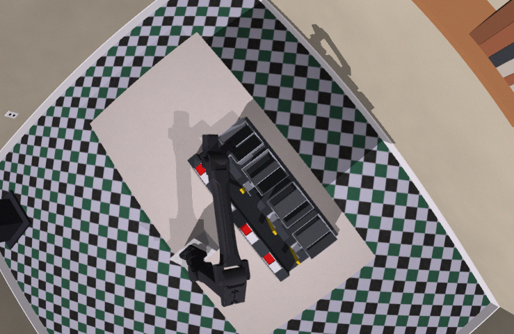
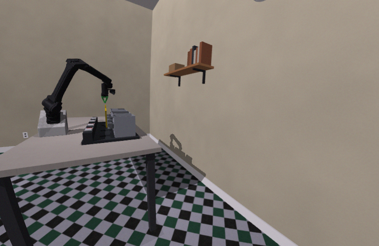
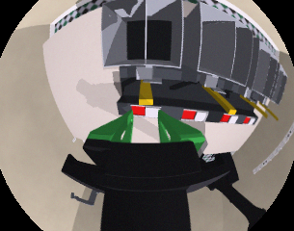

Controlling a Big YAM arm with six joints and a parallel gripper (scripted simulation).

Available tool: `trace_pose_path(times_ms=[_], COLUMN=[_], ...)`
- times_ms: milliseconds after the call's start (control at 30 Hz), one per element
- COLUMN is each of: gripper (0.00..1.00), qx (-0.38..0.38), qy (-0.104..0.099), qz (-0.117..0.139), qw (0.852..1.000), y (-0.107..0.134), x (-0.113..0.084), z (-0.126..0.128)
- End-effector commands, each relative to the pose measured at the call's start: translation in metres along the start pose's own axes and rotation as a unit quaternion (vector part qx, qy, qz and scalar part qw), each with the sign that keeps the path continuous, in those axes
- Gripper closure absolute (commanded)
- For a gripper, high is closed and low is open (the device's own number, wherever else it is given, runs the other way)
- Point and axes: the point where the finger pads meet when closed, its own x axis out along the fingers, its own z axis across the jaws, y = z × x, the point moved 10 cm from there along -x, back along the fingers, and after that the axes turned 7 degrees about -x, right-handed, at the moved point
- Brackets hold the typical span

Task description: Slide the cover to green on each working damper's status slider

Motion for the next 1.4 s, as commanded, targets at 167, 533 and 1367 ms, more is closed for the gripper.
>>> trace_pose_path(times_ms=[167,533,1367], gripper=[0.64,0.64,0.64], qx=[0.018,0.011,0.015], qy=[-0.019,0.02,0.051], qz=[-0.019,-0.003,-0.012], qw=[0.999,1.0,0.999], y=[-0.016,-0.077,-0.142], x=[-0.029,-0.02,-0.049], z=[0.002,0.007,0.018])
